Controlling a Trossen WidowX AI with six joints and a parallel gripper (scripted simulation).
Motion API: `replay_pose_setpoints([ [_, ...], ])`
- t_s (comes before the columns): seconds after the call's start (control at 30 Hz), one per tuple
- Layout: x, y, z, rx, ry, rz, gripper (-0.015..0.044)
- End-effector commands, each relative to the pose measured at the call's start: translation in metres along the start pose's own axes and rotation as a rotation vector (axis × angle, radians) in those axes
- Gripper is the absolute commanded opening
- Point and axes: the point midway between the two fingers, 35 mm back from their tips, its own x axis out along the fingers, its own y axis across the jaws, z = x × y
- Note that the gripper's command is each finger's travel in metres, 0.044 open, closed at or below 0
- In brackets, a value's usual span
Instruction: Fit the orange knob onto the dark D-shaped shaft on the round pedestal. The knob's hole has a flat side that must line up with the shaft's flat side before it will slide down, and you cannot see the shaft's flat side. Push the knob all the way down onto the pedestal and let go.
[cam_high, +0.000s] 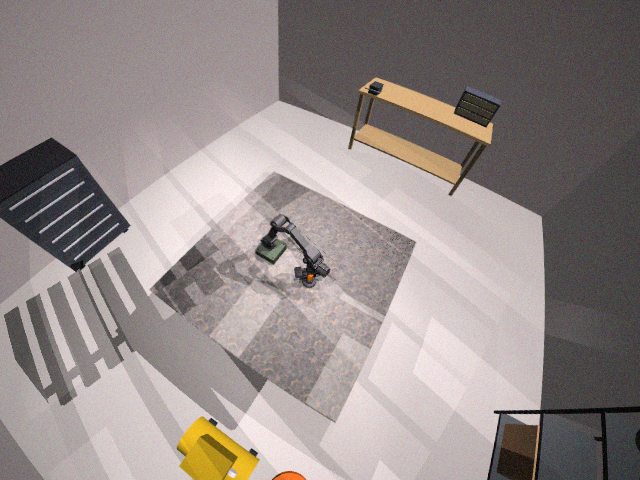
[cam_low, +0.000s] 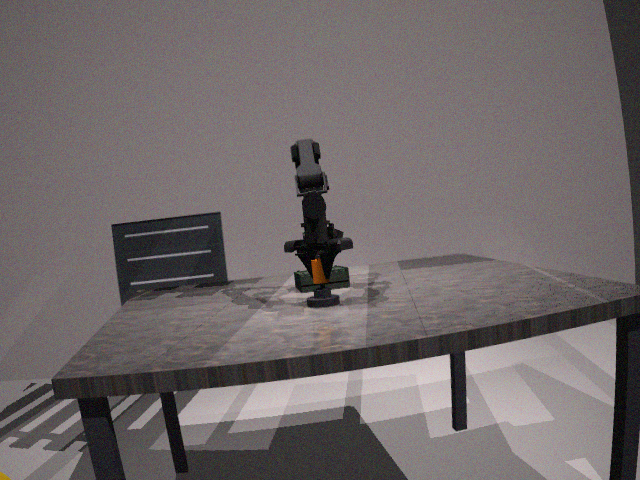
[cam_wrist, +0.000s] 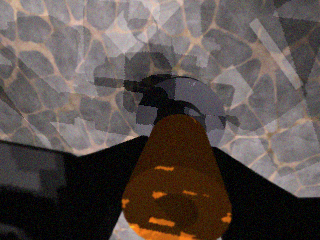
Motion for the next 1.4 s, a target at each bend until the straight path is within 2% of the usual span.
replay_pose_setpoints([
  [0.0,0.001,0.000,0.000,-0.005,0.002,-0.002,0.0000],
  [0.73,0.016,0.000,0.000,0.000,0.001,0.002,0.0000],
  [1.27,0.016,0.000,0.000,0.000,0.001,0.002,0.0420],
  [1.3,0.016,0.000,0.000,0.000,0.001,0.002,0.0440],
  [1.37,0.016,0.000,0.000,0.000,0.001,0.002,0.0440],
])
